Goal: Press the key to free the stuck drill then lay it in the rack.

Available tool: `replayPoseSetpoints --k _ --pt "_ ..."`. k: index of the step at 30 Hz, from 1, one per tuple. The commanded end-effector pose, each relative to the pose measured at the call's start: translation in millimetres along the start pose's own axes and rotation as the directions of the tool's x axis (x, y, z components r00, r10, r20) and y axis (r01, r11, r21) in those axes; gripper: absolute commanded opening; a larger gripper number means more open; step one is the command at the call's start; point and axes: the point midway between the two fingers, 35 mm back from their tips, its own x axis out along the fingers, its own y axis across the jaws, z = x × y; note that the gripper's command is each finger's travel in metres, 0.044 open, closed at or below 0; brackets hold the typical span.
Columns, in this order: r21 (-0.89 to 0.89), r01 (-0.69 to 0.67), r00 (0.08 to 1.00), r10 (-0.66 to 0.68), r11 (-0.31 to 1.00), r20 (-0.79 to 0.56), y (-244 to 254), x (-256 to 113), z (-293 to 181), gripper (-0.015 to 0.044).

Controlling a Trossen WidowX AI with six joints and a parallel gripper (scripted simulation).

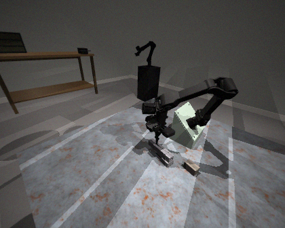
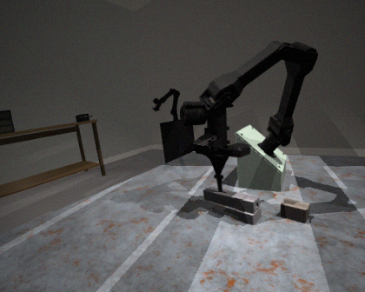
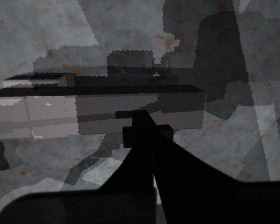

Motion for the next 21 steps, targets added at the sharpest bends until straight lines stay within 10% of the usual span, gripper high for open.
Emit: replayPoseSetpoints --k 1,16,21 --pt "-0.001 -0.018 0.999 0.018 1.0 -0.042 5 20 -7 0.0" --pt "-0.001 -0.018 0.999 0.018 1.0 -0.042 7 30 -7 0.0" --pt "0.0 -0.015 0.999 0.015 1.0 -0.041 3 -3 1 0.0131"
